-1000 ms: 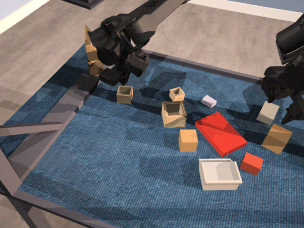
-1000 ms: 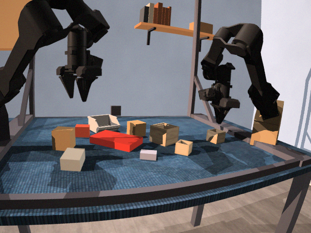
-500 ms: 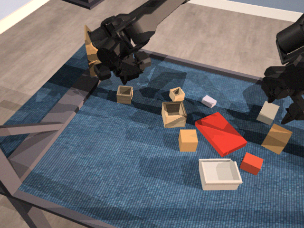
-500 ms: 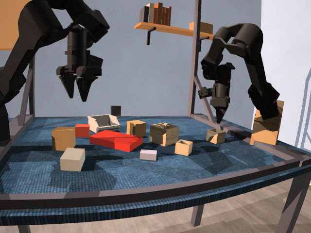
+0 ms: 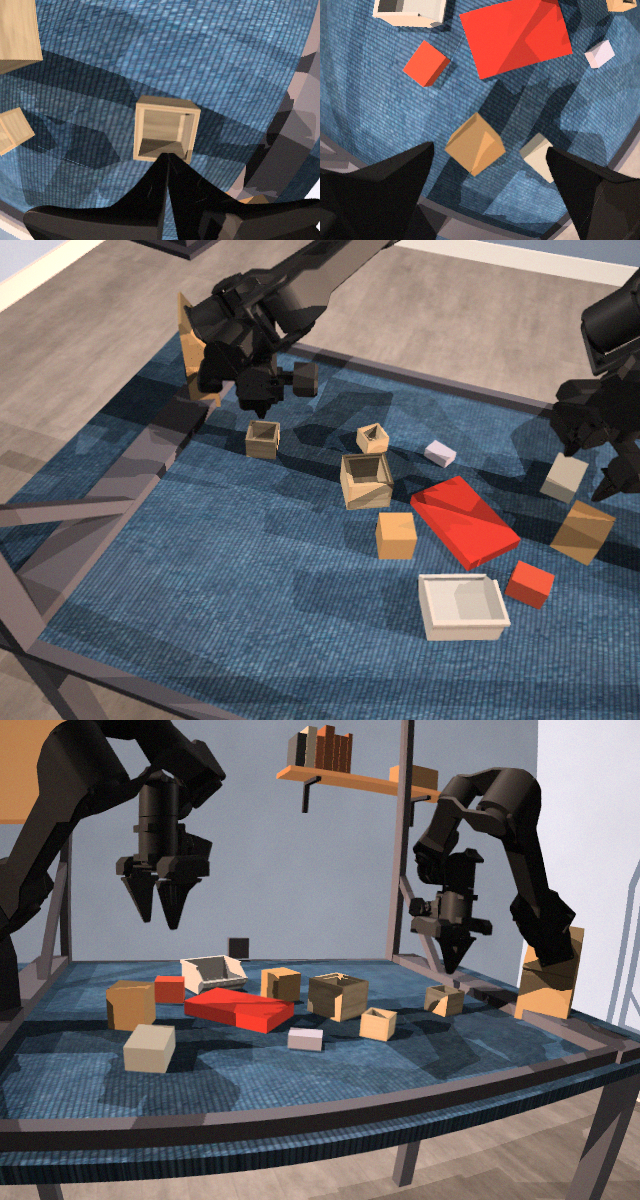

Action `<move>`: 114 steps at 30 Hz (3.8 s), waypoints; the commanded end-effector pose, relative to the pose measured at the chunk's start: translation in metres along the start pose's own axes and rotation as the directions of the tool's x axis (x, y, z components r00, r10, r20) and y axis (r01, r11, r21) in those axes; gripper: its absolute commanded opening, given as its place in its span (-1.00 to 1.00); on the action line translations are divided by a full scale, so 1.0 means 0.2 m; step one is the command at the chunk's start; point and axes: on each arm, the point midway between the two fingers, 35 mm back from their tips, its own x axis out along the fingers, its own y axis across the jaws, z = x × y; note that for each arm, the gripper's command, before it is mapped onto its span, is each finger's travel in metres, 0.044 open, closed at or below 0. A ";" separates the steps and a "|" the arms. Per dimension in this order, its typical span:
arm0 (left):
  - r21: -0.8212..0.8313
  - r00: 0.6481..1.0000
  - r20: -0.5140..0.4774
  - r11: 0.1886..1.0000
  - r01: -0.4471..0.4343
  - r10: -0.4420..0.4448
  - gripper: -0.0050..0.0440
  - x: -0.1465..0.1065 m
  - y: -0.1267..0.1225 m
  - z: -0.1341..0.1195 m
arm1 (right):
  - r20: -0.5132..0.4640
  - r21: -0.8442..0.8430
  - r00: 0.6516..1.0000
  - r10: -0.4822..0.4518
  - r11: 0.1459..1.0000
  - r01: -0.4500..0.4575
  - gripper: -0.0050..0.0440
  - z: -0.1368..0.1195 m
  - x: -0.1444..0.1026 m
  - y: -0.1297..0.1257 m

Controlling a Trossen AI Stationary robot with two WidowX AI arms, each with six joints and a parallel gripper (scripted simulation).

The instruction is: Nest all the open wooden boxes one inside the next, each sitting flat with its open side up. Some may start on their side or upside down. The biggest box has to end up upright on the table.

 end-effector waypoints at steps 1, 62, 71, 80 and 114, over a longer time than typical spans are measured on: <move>0.064 1.000 0.019 0.998 0.015 -0.017 -0.85 -0.01 0.00 0.02 | 0.003 0.005 1.000 0.002 1.000 -0.002 0.84 0.01 0.00 0.00; 0.061 0.999 0.027 0.998 0.024 -0.026 0.09 0.15 -0.01 0.04 | 0.003 0.005 1.000 0.002 1.000 -0.002 0.84 0.01 0.00 0.00; 0.061 0.999 0.026 0.998 0.027 -0.029 0.09 0.02 -0.01 0.04 | 0.003 0.005 1.000 0.002 1.000 -0.002 0.84 0.01 0.00 0.00; 0.059 1.000 0.021 0.998 0.015 -0.016 0.09 -0.09 0.01 0.03 | 0.003 0.005 1.000 0.002 1.000 -0.002 0.84 0.01 0.00 0.00; 0.069 0.999 0.028 0.997 0.023 -0.025 0.09 -0.20 0.44 0.36 | 0.003 0.005 1.000 0.002 1.000 -0.002 0.84 0.01 0.00 0.00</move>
